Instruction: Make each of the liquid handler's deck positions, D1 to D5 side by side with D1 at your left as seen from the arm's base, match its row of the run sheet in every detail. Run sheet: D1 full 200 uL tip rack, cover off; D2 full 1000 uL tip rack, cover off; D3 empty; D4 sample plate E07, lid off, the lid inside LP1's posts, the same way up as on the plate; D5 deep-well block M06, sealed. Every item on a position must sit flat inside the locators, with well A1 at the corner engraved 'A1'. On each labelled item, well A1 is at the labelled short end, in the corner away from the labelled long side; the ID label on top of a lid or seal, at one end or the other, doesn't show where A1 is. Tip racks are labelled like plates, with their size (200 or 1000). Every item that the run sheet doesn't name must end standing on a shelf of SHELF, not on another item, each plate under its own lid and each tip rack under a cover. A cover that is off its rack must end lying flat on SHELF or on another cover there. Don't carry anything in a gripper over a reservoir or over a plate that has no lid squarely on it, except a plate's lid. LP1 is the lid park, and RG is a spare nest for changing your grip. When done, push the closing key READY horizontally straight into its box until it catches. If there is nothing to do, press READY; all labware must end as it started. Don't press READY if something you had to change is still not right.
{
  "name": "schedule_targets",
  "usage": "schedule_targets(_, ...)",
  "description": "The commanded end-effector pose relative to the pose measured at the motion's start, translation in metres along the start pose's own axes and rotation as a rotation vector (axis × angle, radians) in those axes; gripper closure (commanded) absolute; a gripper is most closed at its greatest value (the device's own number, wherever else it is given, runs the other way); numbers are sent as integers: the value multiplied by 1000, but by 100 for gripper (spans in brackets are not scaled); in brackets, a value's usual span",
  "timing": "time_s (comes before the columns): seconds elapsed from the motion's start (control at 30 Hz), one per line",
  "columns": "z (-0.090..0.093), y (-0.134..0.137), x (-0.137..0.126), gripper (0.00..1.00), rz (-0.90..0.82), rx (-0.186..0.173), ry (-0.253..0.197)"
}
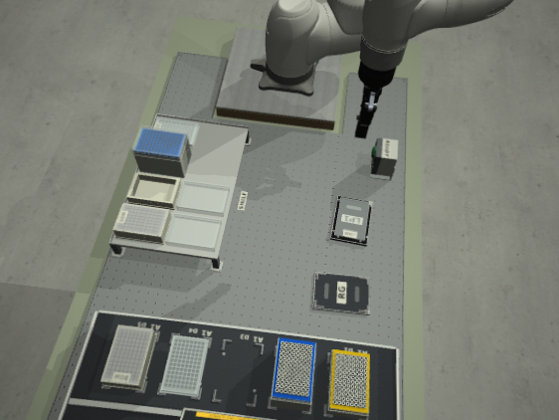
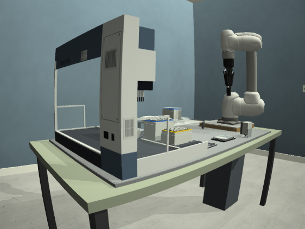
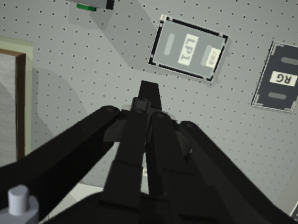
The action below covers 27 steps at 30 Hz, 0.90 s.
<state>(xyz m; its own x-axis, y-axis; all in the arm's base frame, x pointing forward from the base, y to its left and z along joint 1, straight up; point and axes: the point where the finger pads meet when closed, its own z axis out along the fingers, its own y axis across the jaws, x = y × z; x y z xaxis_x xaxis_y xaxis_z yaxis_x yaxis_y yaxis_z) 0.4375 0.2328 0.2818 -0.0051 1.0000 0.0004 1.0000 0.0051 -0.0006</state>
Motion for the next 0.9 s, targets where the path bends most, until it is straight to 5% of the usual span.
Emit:
schedule_targets(0.0, -1, -14, 0, 90, 0, -1, 1)
schedule_targets(0.73, -1, -114, -1, 90, 0, -1, 1)
schedule_targets(0.87, 1, -115, -1, 90, 0, -1, 1)
